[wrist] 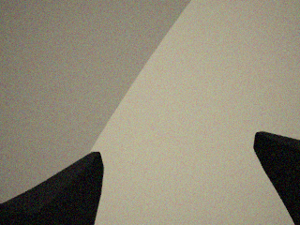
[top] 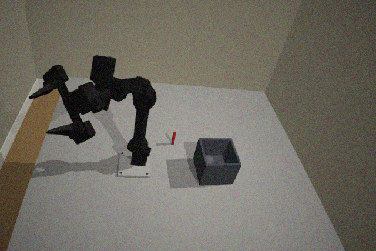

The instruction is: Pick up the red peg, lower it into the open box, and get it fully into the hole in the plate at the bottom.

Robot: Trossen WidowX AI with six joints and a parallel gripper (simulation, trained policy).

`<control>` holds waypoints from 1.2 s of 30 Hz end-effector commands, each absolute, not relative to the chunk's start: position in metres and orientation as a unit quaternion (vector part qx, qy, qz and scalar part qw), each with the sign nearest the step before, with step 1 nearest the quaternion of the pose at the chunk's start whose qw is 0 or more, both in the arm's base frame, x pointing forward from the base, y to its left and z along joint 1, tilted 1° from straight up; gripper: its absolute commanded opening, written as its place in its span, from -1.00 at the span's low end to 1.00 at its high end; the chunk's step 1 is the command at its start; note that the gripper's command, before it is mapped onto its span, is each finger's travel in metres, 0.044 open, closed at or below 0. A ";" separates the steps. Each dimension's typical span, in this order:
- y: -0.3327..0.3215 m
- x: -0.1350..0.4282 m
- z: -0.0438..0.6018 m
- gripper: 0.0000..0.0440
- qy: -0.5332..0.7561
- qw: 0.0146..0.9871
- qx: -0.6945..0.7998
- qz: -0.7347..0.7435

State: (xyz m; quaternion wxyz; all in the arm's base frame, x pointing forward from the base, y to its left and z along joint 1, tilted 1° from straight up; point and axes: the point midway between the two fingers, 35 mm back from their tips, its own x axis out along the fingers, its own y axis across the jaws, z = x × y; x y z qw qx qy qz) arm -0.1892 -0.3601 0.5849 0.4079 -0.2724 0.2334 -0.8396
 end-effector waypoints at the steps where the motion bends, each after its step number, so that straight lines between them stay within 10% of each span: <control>1: -0.361 -0.189 0.583 0.93 0.233 0.410 -0.266 -0.841; 36: -0.359 0.021 0.556 1.00 -0.071 0.687 0.002 -0.723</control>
